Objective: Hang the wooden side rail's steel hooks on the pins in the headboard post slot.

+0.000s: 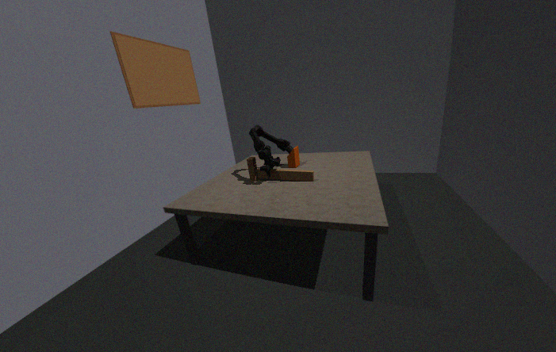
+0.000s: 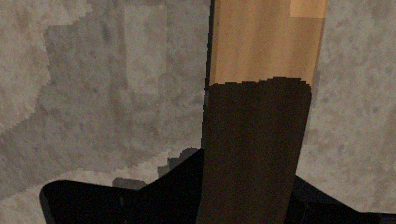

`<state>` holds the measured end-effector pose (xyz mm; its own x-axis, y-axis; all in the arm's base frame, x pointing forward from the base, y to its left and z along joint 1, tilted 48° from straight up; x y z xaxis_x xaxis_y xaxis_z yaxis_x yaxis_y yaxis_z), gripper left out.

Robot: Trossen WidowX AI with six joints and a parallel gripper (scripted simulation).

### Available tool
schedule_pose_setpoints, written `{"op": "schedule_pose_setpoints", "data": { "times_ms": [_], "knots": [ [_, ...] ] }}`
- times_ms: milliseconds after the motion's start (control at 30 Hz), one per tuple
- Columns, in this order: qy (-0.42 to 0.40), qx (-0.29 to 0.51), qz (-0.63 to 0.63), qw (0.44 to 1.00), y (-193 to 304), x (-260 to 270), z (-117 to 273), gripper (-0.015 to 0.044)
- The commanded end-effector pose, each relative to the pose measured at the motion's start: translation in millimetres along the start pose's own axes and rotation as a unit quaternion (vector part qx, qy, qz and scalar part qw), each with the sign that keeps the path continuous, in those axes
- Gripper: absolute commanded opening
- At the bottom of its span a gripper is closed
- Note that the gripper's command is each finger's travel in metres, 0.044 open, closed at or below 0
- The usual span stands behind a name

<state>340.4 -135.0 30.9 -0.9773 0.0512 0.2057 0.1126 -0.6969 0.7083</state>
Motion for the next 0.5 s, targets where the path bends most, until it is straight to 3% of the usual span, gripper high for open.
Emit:
{"op": "schedule_pose_setpoints", "data": {
  "times_ms": [0,467],
  "knots": [
    [0.004,0.003,0.001,1.000,1.4,-0.7,2.8,0.0000],
    [0.004,0.003,0.001,1.000,3.0,-0.6,3.0,0.0000]
  ]
}}
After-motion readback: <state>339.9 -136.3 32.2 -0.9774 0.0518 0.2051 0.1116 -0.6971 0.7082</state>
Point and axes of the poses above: the point midway between the two fingers, 35 mm back from their tips, its own z axis back along the fingers, its own x axis across the jaws, y = z × x, the point moved 4 cm from there along z, back along the fingers, and after that the axes turned 13 degrees about z, right-handed, at the moved point
